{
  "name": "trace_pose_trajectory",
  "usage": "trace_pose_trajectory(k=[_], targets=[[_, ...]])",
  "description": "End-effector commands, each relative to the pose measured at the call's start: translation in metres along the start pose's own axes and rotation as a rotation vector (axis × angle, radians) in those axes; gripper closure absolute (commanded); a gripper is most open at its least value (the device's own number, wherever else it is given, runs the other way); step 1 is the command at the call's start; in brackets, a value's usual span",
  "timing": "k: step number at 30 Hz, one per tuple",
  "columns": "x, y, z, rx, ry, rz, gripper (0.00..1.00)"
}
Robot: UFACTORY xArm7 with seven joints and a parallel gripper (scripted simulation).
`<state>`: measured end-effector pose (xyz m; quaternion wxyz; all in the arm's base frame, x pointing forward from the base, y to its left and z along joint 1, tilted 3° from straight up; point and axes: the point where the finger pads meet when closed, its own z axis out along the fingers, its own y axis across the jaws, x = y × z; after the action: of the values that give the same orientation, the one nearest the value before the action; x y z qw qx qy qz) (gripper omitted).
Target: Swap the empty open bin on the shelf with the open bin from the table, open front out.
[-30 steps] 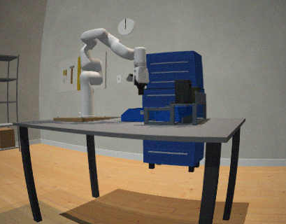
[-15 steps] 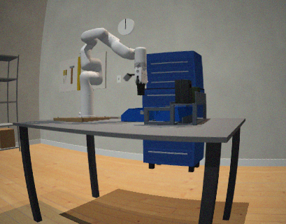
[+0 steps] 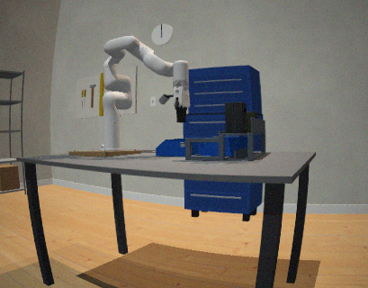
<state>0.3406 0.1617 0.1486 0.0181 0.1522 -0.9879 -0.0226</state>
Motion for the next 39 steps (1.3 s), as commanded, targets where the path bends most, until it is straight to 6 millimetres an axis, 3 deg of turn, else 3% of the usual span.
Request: trace_pose_trajectory(k=[1,19,39], targets=[[-0.001,0.0,-0.001,0.0,-0.004,0.0,0.74],[-0.001,0.0,0.003,0.0,-0.004,0.0,0.74],[-0.002,0.0,0.033,0.0,-0.004,0.0,0.74]])
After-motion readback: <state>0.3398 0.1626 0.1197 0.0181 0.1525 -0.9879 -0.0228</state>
